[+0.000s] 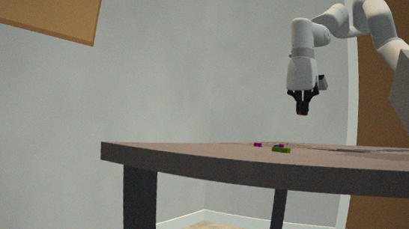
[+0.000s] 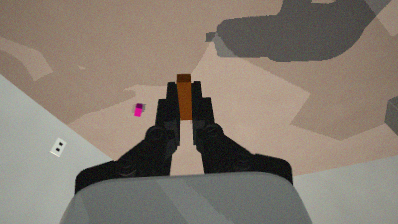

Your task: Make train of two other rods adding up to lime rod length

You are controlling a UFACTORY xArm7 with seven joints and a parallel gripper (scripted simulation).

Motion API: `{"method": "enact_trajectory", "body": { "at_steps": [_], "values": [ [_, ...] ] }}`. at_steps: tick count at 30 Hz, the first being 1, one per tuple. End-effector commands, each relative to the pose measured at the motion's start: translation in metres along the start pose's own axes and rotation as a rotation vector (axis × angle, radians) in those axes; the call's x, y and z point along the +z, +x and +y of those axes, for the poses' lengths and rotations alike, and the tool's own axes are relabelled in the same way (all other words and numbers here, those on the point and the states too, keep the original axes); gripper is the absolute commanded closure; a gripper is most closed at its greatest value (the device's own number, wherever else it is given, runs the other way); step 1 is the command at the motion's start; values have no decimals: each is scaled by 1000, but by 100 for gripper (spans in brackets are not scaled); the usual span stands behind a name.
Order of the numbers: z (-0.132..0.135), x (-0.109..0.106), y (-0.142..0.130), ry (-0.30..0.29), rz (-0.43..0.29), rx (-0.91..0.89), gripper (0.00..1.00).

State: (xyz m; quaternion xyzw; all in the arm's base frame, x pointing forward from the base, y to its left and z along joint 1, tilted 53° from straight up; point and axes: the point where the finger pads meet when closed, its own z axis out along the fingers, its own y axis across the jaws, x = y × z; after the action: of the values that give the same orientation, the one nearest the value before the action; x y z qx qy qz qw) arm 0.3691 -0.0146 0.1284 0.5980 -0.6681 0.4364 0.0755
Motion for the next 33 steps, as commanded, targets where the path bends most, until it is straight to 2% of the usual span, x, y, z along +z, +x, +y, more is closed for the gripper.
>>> {"method": "enact_trajectory", "body": {
  "at_steps": [1, 3, 5, 7, 10, 20, 22, 25, 33],
  "values": [
    [-10, -1, -40, 8, 2, 51, 96],
    [-11, -2, -58, 10, 2, 73, 96],
    [-11, -2, -58, 10, 2, 73, 96],
    [-10, -2, -93, 12, 1, 118, 96],
    [-8, -2, -111, 13, 0, 140, 96],
    [25, -2, -208, 6, -4, 265, 96],
    [25, -2, -208, 6, -4, 265, 96],
    [39, -2, -230, 3, -3, 296, 96],
    [40, -2, -232, 2, -3, 299, 96]
  ]
}}
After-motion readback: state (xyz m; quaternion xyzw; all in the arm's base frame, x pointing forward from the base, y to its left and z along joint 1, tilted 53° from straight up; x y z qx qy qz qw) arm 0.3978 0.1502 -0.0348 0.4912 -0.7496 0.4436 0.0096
